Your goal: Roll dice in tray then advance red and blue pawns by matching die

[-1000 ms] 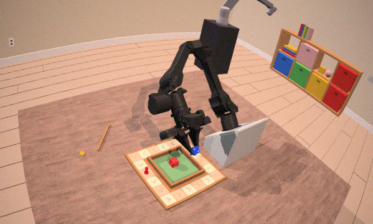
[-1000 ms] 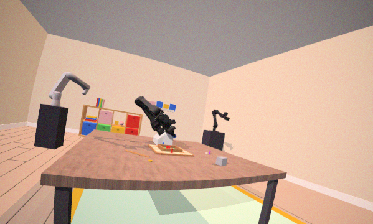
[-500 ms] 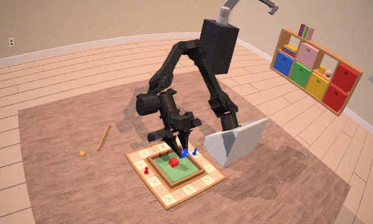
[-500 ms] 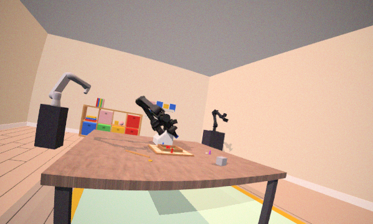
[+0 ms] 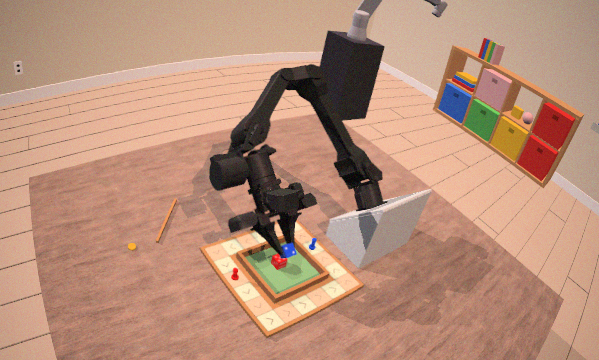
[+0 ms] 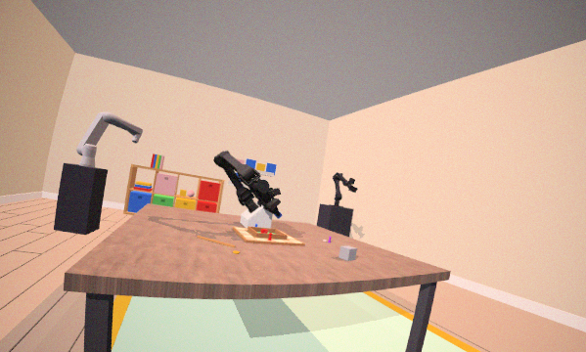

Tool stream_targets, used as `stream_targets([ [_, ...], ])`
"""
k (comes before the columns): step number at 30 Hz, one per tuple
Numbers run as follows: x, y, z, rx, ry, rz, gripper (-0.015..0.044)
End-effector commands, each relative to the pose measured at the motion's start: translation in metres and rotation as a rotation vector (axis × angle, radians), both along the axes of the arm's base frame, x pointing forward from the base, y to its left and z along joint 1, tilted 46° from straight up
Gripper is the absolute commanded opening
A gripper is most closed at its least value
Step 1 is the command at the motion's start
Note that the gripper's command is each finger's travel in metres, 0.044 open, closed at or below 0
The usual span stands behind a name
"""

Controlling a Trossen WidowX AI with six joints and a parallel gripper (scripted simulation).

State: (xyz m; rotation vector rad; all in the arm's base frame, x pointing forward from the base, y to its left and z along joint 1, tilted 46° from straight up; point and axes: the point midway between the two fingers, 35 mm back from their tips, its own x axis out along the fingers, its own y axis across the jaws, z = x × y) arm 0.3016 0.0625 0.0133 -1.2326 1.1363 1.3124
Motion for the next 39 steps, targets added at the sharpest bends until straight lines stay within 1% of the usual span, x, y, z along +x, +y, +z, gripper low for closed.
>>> stream_targets([
  [1,0.000,0.000,0.000,0.000,0.000,0.000,0.0000],
  [4,0.000,0.000,0.000,0.000,0.000,0.000,0.0000],
  [12,0.000,0.000,0.000,0.000,0.000,0.000,0.0210],
  [13,0.000,0.002,0.002,0.001,0.001,0.000,0.0236],
  [16,-0.005,0.026,0.026,0.007,0.006,0.004,0.0315],
  [21,-0.006,0.028,0.027,-0.007,0.010,0.002,0.0440],
  [23,-0.007,0.025,0.015,-0.128,0.037,-0.015,0.0440],
  [26,-0.009,0.017,-0.005,-0.424,0.049,-0.030,0.0440],
  [29,-0.005,0.015,-0.017,-0.712,-0.019,-0.008,0.0440],
  [30,-0.003,0.016,-0.019,-0.783,-0.050,0.004,0.0440],
  [31,-0.001,0.017,-0.020,-0.824,-0.070,0.013,0.0440],
  [33,-0.001,0.017,-0.020,-0.837,-0.078,0.016,0.0440],
  [34,-0.007,0.017,-0.022,-0.754,-0.026,0.011,0.0440],
  [35,-0.007,0.017,-0.022,-0.754,-0.026,0.011,0.0440],
  [37,0.003,0.014,-0.020,-0.759,-0.060,-0.067,0.0387],
  [39,0.029,0.003,-0.015,-0.768,-0.156,-0.287,0.0335],
])
